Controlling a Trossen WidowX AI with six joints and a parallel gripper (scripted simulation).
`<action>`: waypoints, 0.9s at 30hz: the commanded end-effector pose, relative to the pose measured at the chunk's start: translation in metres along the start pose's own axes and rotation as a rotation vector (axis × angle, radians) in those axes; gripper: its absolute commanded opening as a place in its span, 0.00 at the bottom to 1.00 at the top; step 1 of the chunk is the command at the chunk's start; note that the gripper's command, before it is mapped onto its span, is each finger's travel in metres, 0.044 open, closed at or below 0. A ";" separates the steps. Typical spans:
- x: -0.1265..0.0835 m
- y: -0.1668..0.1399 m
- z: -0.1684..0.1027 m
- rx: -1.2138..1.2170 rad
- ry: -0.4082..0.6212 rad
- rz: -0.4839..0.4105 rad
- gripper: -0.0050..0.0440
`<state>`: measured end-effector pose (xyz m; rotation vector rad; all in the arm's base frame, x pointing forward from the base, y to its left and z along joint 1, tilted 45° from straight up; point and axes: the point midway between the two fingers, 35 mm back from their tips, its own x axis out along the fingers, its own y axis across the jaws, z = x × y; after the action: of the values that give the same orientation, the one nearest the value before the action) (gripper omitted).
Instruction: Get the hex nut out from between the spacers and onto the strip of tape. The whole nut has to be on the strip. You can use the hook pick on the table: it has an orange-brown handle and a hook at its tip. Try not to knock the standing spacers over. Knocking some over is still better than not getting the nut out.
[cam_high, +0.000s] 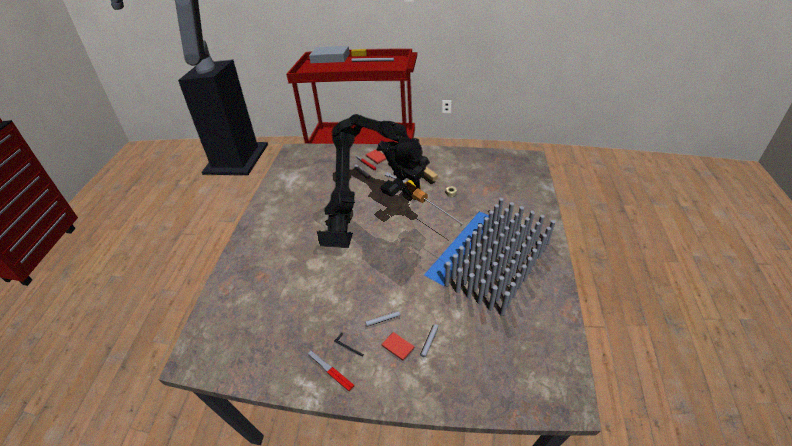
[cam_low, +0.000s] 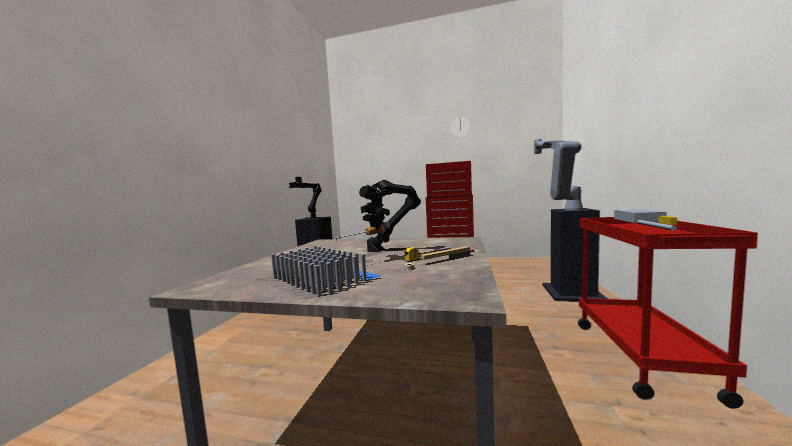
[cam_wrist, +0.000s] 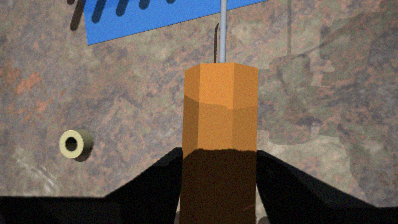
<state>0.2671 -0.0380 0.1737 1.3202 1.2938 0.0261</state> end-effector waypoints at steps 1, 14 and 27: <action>-0.008 0.003 0.013 0.052 -0.030 -0.014 0.00; -0.010 -0.018 0.068 0.453 -0.063 -0.145 0.00; -0.011 -0.045 0.112 0.785 -0.117 -0.252 0.00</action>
<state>0.3050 -0.1174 0.1212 1.7148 1.4425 -0.6824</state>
